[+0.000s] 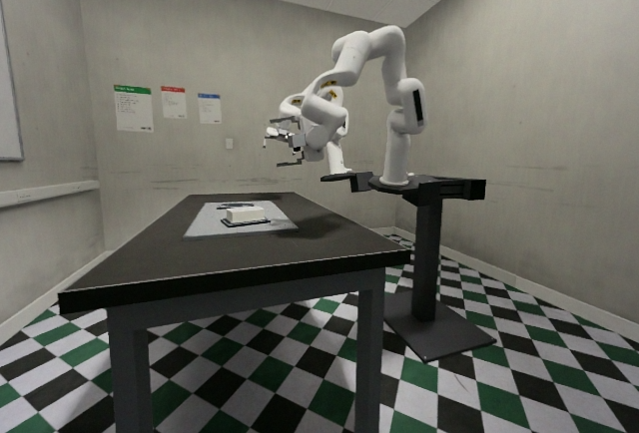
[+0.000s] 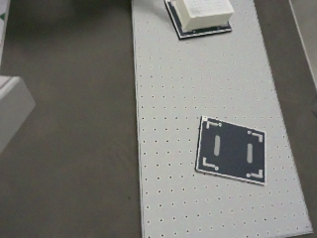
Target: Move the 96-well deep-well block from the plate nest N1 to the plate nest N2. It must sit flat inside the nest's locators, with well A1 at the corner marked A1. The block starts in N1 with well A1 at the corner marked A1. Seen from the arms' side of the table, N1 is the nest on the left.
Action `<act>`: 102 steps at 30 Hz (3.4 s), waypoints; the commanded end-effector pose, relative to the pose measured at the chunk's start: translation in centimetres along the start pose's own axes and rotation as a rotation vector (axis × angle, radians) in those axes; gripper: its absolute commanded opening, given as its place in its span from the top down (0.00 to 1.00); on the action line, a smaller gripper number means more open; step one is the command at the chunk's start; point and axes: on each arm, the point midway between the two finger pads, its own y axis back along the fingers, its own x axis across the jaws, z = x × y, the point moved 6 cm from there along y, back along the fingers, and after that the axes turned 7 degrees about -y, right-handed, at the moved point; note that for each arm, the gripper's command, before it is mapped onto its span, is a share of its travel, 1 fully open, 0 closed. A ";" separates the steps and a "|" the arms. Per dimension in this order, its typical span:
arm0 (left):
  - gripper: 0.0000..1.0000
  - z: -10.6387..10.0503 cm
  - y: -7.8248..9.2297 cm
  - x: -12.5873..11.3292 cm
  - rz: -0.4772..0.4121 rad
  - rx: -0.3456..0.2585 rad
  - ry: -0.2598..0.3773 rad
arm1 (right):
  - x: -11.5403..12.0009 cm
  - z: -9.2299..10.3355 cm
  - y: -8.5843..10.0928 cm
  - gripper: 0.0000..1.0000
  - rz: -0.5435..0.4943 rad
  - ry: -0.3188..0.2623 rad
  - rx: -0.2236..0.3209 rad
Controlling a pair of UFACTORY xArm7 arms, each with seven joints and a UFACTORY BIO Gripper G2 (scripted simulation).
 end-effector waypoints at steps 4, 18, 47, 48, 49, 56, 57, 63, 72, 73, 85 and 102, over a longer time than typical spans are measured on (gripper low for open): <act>0.00 0.0 0.0 -0.2 -0.004 0.001 0.000 | -0.1 0.1 0.0 0.00 -0.002 0.003 -0.002; 0.00 0.0 0.0 -0.2 -0.004 0.001 0.000 | -0.1 0.1 0.0 0.00 -0.002 0.003 -0.002; 0.00 0.0 0.0 -0.2 -0.004 0.001 0.000 | 1.6 -1.4 0.8 0.00 -0.020 -0.066 0.094; 0.00 0.0 0.0 -0.2 -0.004 0.001 0.000 | 1.7 -1.5 0.9 0.00 -0.022 -0.073 0.103; 0.00 0.0 0.0 -0.2 -0.004 0.001 0.000 | 1.9 -1.7 1.0 0.00 -0.024 -0.079 0.112; 0.00 0.0 0.0 -0.2 -0.004 0.001 0.000 | 2.9 -2.5 1.6 0.00 -0.034 -0.116 0.167; 0.00 0.0 0.0 -0.2 -0.004 0.001 0.000 | 3.1 -2.6 1.7 0.00 -0.036 -0.123 0.179; 0.00 0.0 0.0 -0.2 -0.004 0.001 0.000 | 4.6 -3.6 2.7 0.00 -0.051 -0.174 0.261; 0.00 0.0 0.0 -0.2 -0.004 0.001 0.000 | 6.6 -4.7 4.2 0.00 -0.069 -0.237 0.372; 0.00 0.0 0.0 -0.2 -0.004 0.001 0.000 | 6.9 -4.9 4.5 0.00 -0.072 -0.246 0.389; 0.00 0.0 0.0 -0.2 -0.004 0.001 0.000 | 10.1 -6.0 7.2 0.00 -0.100 -0.333 0.566; 0.00 0.0 0.0 -0.2 -0.004 0.001 0.000 | 14.5 -6.4 11.4 0.00 -0.138 -0.435 0.822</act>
